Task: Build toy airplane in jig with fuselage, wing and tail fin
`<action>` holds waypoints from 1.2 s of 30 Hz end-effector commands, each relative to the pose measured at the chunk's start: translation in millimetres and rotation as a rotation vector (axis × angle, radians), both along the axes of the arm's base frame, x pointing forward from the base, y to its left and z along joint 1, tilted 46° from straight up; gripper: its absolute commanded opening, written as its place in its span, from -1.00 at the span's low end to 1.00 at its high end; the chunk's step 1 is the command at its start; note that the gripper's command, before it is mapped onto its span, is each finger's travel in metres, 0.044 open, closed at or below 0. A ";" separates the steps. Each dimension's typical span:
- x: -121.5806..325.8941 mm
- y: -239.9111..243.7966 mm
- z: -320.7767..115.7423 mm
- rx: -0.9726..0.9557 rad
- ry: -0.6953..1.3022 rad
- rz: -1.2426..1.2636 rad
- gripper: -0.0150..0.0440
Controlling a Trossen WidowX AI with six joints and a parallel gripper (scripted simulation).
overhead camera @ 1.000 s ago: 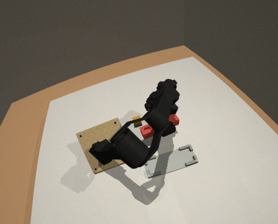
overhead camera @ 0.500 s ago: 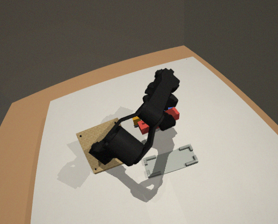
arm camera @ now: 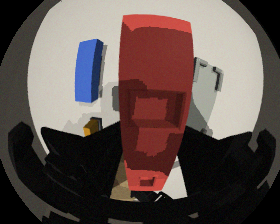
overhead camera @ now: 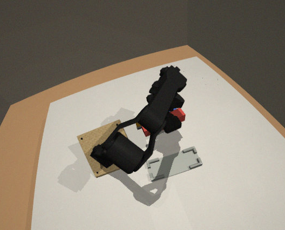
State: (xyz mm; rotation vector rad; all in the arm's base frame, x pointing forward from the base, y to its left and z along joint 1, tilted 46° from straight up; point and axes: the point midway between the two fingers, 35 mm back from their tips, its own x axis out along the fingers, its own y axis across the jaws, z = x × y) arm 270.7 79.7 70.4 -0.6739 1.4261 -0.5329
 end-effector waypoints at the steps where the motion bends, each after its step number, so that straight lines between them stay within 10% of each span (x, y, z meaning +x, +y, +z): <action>1: 3.4 -10.1 5.1 0.005 -0.012 -0.003 -0.49; 36: 11.6 -109.9 44.7 0.021 -0.102 -0.087 -0.49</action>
